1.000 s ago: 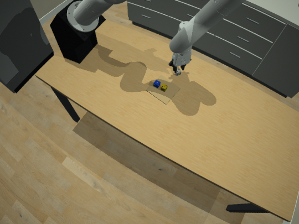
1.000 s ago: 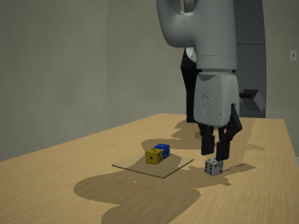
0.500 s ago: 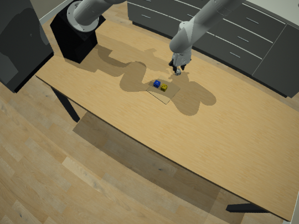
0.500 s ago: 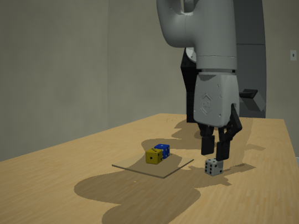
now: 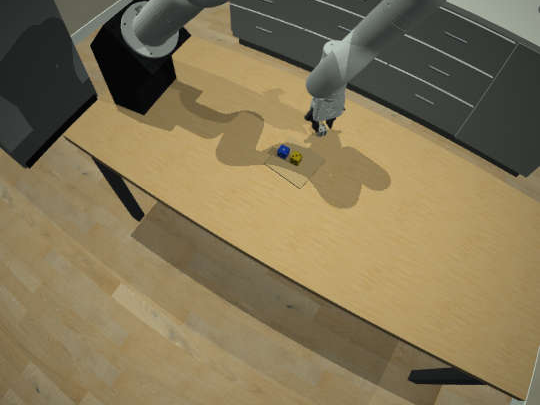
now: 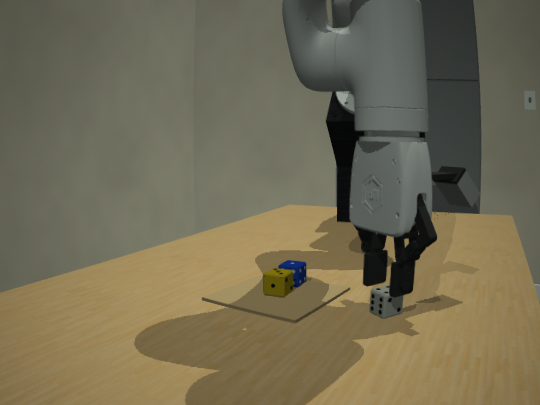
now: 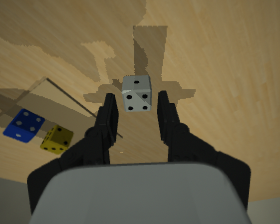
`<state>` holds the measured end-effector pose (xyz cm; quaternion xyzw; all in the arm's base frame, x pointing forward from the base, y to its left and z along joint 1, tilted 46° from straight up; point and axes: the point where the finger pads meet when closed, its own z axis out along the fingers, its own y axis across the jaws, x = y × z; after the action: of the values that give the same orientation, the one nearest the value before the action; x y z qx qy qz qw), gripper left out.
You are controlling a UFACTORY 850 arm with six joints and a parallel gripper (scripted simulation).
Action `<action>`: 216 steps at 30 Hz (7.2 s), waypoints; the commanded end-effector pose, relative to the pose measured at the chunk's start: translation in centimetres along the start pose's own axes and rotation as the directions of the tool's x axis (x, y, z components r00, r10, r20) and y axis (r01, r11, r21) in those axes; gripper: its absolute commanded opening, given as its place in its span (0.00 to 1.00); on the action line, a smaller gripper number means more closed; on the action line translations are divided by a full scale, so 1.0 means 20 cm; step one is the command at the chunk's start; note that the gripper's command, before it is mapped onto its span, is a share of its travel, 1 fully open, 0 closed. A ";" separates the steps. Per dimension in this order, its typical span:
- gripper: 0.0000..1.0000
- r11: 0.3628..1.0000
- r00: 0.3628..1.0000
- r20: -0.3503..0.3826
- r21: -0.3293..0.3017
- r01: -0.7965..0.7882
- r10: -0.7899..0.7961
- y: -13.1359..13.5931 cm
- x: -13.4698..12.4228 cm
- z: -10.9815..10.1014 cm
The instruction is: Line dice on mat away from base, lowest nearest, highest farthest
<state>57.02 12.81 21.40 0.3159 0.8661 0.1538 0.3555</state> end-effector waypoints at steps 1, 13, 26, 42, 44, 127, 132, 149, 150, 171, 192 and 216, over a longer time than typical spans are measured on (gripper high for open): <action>0.47 1.000 1.000 0.000 -0.001 0.000 0.000 0.00 0.00 0.04; 0.47 1.000 1.000 0.000 -0.001 0.000 0.000 0.00 0.00 0.13; 0.47 1.000 1.000 0.000 -0.001 0.000 0.000 0.00 0.00 0.14; 0.47 1.000 1.000 0.000 -0.001 0.000 0.000 0.00 0.00 0.14; 0.47 1.000 1.000 0.000 -0.001 0.000 0.000 0.00 0.00 0.14; 0.27 0.999 0.999 0.002 -0.005 0.037 -0.037 -0.02 -0.04 -0.36; 0.27 0.973 0.973 0.013 -0.018 0.231 -0.231 -0.13 -0.23 -0.35; 0.27 0.792 0.792 0.001 0.000 0.610 -0.610 -0.48 -0.56 -0.38; 0.27 0.789 0.789 0.000 0.001 0.614 -0.614 -0.48 -0.56 -0.38; 0.27 0.789 0.789 0.001 0.000 0.614 -0.614 -0.49 -0.56 -0.34; 0.27 0.789 0.789 0.001 0.000 0.614 -0.614 -0.49 -0.57 0.04; 0.27 0.789 0.789 0.001 0.000 0.614 -0.614 -0.49 -0.57 0.09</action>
<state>60.34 -1.98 21.17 0.0173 0.9218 0.0301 0.3861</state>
